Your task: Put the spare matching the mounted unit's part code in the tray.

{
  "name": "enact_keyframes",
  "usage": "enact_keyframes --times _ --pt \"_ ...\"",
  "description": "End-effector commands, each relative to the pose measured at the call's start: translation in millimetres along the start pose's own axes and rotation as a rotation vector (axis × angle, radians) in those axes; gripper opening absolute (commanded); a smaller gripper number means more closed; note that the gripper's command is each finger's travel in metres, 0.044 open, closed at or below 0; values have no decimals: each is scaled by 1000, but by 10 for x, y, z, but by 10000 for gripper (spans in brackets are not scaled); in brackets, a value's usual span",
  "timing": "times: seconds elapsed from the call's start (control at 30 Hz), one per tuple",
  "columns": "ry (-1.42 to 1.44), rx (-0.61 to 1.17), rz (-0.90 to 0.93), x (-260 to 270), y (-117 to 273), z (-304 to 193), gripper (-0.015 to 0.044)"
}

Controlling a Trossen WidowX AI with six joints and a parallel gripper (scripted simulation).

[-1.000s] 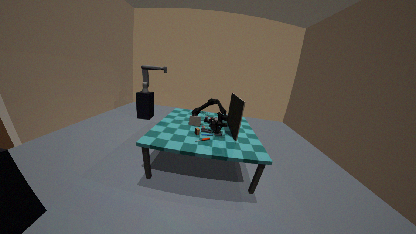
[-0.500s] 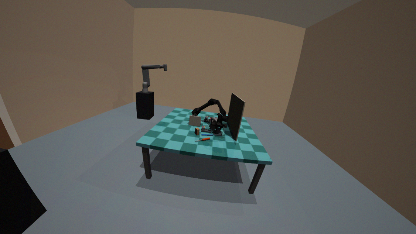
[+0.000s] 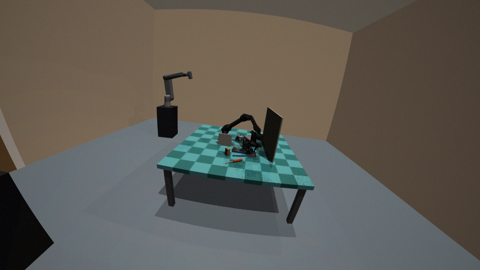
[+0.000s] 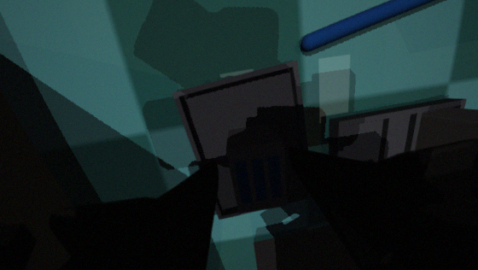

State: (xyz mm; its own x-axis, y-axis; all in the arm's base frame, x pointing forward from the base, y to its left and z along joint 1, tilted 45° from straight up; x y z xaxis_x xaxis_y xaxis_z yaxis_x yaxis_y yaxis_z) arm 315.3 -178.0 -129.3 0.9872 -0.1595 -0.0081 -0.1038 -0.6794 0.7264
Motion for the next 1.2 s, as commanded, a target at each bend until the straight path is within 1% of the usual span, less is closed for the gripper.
enact_keyframes --times 0.0,0.1,0.17,0.3,0.37,0.5,0.53,1.17 --pt "1 0 0 1 2 0 368" --pt "0 0 0 5 26 2 440" --pt "-2 -1 0 25 217 18 440" --pt "-8 1 -2 14 852 23 440" --pt "-10 3 -2 -14 1052 10 440" --pt "-10 4 -3 -18 1077 8 440" --pt "-20 -3 22 -19 1091 48 440" --pt "-20 -3 22 -19 1091 48 440"
Point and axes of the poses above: the point midway between the two fingers, 35 mm back from their tips, its own y axis back along the fingers, its own x axis across the jaws, z = x × y, the point moved 2 cm from there along y, back along the fingers, and after that the axes turned 2 degrees about -y, right-handed, at the moved point
